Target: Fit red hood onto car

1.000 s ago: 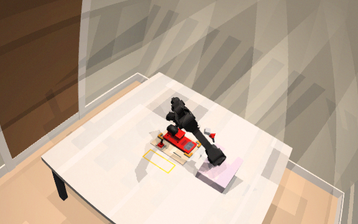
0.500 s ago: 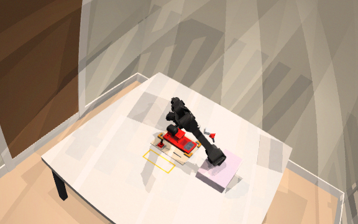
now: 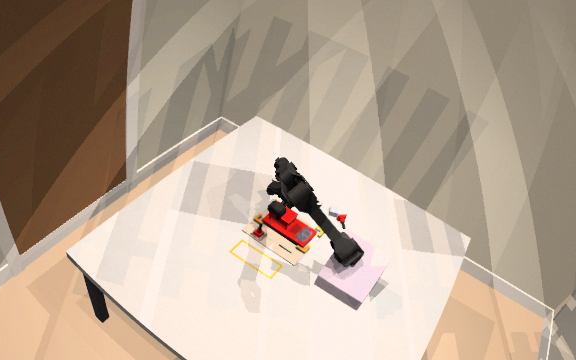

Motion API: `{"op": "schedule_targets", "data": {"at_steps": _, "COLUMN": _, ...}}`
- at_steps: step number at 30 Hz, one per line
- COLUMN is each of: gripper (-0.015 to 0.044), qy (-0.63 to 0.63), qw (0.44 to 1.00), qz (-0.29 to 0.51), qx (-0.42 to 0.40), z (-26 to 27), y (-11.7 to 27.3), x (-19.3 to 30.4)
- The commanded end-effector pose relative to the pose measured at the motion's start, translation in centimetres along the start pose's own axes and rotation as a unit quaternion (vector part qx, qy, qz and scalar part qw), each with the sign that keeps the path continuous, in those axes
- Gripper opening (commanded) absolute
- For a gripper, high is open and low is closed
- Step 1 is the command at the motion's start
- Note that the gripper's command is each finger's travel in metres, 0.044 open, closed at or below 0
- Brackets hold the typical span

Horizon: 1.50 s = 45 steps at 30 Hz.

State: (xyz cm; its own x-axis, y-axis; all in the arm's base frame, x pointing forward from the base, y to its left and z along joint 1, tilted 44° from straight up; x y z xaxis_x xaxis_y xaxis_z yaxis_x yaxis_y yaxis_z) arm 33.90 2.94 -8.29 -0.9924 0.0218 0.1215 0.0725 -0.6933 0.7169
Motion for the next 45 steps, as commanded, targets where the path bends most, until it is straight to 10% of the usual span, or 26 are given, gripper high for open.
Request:
{"op": "schedule_targets", "data": {"at_steps": 1, "gripper": 0.0, "qy": -0.004, "qw": 1.0, "qz": 0.002, "qx": -0.002, "z": 0.0, "y": -0.35, "x": 0.12}}
{"op": "schedule_targets", "data": {"at_steps": 45, "gripper": 0.0, "qy": -0.01, "qw": 1.0, "qz": -0.001, "qx": -0.001, "z": 0.07, "y": 0.12, "x": 0.1}}
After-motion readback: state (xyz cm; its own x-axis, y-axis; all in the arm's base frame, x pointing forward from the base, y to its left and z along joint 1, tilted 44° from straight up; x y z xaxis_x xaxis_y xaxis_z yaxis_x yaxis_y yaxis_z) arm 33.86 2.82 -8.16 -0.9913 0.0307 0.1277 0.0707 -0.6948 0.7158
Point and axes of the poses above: the point midway between the two fingers, 35 mm back from their tips, its own y axis back along the fingers, its own z axis across the jaws, x = y × z, the point moved 1 cm from there along y, back along the fingers, and after that the axes turned 13 degrees about -y, right-handed, at the moved point
